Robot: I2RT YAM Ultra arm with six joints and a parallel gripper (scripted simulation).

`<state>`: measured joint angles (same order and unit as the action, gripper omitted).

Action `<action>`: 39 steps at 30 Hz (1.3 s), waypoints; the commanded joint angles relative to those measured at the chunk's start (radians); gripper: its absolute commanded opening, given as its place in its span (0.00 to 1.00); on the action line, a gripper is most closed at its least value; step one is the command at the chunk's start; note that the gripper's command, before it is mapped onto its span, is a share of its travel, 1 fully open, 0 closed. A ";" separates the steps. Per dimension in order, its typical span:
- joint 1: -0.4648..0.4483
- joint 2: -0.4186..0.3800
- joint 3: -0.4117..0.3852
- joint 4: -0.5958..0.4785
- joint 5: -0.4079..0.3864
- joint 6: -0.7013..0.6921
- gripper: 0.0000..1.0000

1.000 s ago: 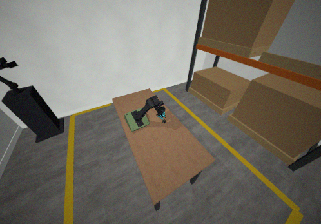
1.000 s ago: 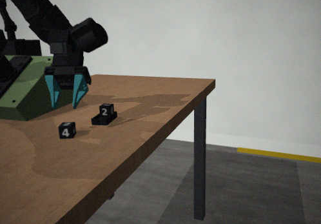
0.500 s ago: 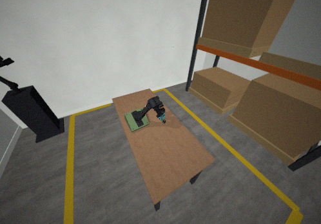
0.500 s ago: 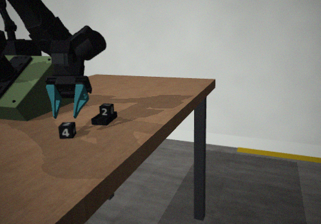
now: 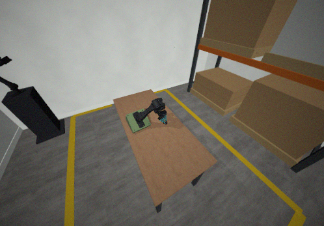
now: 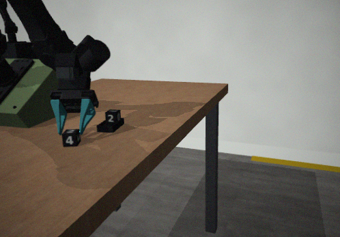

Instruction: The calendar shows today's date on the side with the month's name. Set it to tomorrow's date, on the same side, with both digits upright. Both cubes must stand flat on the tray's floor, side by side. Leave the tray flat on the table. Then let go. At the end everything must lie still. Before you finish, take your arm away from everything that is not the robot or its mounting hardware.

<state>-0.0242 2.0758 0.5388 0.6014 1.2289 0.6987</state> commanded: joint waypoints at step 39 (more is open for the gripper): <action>-0.017 0.055 -0.010 0.160 -0.012 -0.071 0.47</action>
<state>-0.0444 2.1342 0.5293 0.7578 1.2156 0.6281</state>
